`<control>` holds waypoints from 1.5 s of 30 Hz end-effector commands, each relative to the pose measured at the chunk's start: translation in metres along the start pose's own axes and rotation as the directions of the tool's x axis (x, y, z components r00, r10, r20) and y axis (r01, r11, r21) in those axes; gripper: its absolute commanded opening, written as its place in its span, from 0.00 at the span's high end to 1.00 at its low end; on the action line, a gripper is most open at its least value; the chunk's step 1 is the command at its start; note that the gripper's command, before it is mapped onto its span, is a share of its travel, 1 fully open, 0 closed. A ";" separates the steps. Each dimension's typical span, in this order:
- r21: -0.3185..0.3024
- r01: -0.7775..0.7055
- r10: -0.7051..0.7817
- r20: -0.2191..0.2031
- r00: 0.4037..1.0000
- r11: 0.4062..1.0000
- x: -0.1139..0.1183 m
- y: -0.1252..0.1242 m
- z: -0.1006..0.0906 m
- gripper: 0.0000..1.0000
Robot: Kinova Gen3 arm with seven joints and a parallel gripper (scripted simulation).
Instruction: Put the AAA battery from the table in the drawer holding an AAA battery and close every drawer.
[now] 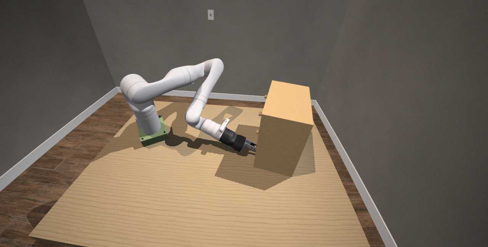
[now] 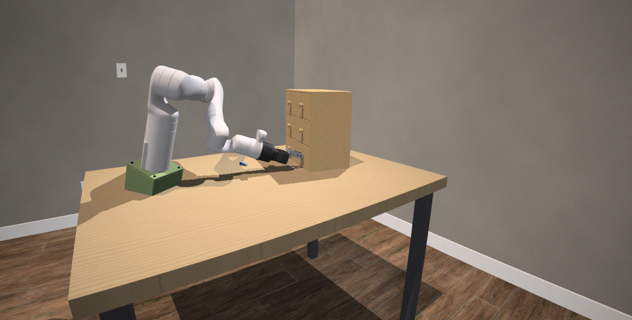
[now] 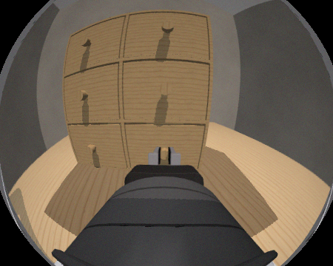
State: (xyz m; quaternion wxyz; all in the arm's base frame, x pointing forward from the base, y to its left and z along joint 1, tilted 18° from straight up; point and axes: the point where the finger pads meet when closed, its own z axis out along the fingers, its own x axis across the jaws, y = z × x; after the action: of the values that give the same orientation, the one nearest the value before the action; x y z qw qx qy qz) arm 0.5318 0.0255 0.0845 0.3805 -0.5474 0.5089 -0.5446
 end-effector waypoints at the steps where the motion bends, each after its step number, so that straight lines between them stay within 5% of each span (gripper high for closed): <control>1: 0.001 -0.001 0.001 0.000 1.000 1.000 0.000 -0.001 0.000 0.63; 45: 0.001 -0.001 0.001 0.000 1.000 1.000 0.000 0.002 -0.007 0.63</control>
State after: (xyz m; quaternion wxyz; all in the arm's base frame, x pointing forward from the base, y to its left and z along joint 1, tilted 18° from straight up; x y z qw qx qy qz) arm 0.5259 0.0256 0.0832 0.3808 -0.5468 0.5093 -0.5446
